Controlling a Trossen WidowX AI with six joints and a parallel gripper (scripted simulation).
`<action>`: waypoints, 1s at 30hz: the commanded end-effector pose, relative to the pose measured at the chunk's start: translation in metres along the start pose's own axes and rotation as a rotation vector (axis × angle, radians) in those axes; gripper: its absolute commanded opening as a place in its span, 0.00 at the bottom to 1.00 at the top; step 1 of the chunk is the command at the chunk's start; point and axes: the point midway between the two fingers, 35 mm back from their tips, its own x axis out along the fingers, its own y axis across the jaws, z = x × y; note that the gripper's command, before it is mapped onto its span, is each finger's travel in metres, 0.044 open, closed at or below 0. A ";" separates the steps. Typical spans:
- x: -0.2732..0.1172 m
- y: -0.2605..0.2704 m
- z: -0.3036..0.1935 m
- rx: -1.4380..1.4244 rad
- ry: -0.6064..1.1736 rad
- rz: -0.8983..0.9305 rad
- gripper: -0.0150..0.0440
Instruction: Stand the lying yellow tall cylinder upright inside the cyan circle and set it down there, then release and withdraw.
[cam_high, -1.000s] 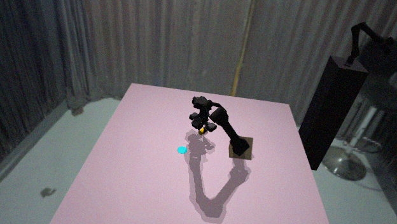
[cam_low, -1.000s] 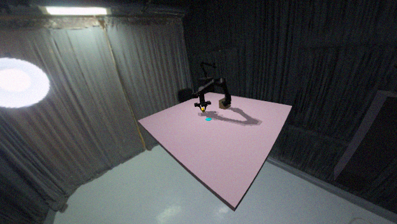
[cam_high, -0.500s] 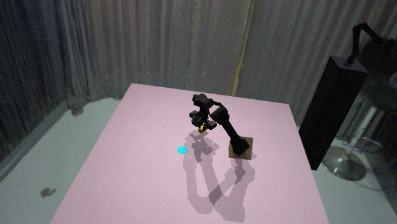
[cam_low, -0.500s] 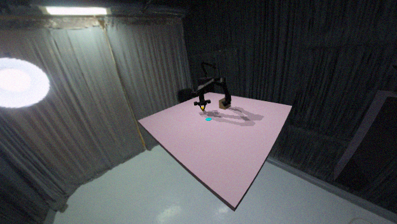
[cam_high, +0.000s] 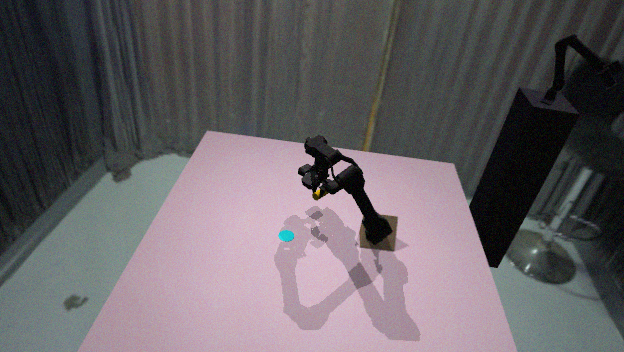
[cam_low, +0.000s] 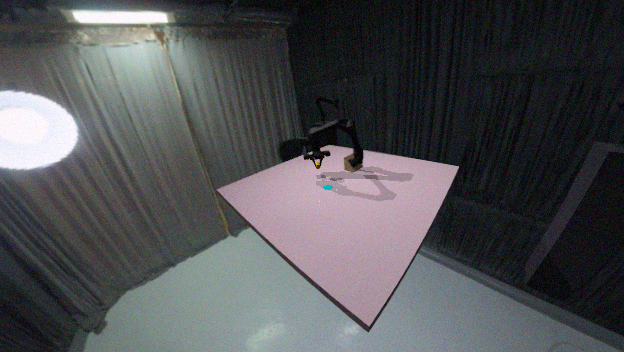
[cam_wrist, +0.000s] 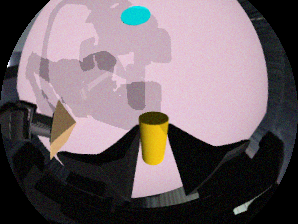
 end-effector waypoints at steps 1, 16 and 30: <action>-0.014 0.000 0.001 -0.009 0.008 -0.009 0.43; -0.049 0.005 0.004 0.015 0.008 -0.009 0.43; -0.055 0.001 0.038 0.247 0.013 -0.022 0.43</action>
